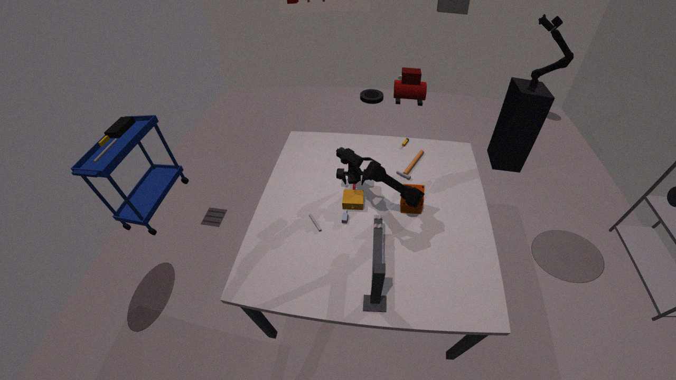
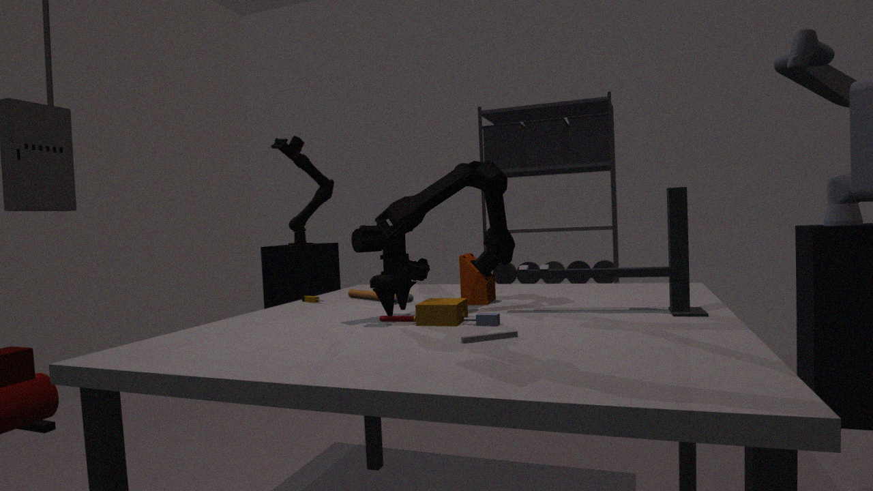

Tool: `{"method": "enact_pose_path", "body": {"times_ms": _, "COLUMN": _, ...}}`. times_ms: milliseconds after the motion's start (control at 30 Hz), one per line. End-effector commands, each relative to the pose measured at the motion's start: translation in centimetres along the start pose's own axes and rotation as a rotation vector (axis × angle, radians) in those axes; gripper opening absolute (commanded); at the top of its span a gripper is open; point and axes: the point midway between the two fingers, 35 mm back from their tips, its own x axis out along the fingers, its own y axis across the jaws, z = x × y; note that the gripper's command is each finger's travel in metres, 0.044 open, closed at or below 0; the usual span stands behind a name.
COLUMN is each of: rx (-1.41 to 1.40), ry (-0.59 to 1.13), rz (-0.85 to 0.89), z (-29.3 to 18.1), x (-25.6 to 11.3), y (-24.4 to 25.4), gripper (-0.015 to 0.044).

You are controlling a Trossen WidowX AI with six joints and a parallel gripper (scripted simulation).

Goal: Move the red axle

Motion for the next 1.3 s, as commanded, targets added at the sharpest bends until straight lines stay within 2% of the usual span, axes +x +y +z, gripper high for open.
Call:
{"method": "enact_pose_path", "body": {"times_ms": 0, "rx": 0.006, "ry": -0.006, "rz": 0.003, "z": 0.1, "x": 0.9, "y": 0.2, "gripper": 0.044}}
{"method": "enact_pose_path", "body": {"times_ms": 467, "rx": 0.006, "ry": -0.008, "rz": 0.003, "z": 0.2, "x": 2.0, "y": 0.3, "gripper": 0.044}}
{"method": "enact_pose_path", "body": {"times_ms": 1000, "rx": 0.002, "ry": -0.005, "rz": 0.005, "z": 0.1, "x": 1.9, "y": 0.3, "gripper": 0.002}}
{"method": "enact_pose_path", "body": {"times_ms": 1100, "rx": 0.002, "ry": -0.005, "rz": 0.005, "z": 0.1, "x": 1.9, "y": 0.3, "gripper": 0.0}}
{"method": "enact_pose_path", "body": {"times_ms": 1267, "rx": 0.002, "ry": -0.005, "rz": 0.005, "z": 0.1, "x": 1.8, "y": 0.2, "gripper": 0.0}}
